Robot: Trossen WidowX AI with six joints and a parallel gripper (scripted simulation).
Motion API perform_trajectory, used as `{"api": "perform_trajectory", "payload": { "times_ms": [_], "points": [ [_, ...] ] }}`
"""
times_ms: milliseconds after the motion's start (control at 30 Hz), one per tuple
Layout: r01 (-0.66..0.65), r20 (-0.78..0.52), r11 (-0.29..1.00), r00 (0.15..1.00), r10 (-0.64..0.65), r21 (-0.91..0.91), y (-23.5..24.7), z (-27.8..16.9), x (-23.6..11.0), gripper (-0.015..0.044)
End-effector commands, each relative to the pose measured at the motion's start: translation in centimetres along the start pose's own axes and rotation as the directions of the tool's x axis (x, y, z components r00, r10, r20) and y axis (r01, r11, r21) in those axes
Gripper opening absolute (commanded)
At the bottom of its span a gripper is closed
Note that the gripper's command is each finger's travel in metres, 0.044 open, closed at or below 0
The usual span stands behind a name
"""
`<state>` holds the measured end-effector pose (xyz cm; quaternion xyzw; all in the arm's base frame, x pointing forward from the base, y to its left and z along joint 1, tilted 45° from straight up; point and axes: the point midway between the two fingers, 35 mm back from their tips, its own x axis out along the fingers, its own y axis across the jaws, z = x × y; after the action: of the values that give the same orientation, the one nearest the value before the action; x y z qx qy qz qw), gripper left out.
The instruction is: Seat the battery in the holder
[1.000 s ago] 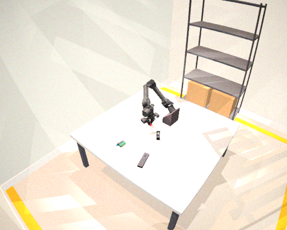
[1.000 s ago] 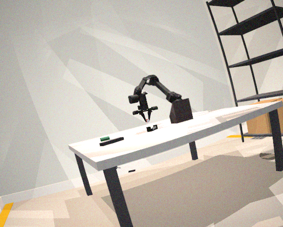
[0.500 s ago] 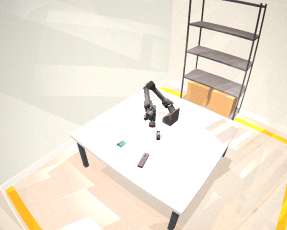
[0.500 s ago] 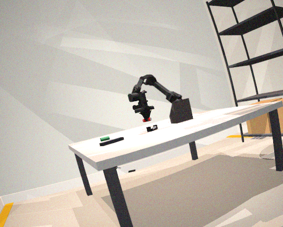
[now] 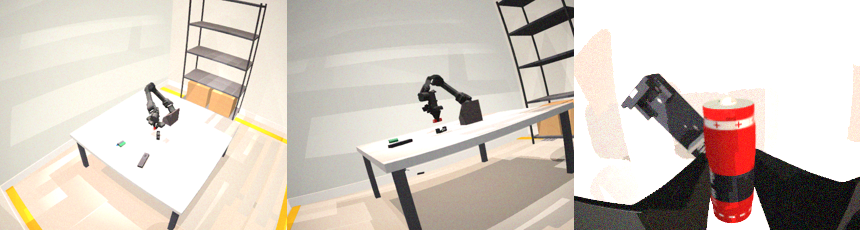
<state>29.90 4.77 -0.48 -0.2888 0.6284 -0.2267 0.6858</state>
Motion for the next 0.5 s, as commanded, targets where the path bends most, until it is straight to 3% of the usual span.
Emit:
{"api": "perform_trajectory", "payload": {
  "times_ms": [0,233,467],
  "points": [
    [-0.002,-0.008,0.963,1.0,0.0,-0.268,1.6,0.1,-0.1,0.008],
    [-0.005,-0.012,0.784,1.0,-0.004,-0.62,3.9,0.1,-0.3,0.008],
    [-0.003,-0.01,0.761,1.0,-0.005,-0.648,4.1,0.1,-0.3,0.008]
  ]
}}
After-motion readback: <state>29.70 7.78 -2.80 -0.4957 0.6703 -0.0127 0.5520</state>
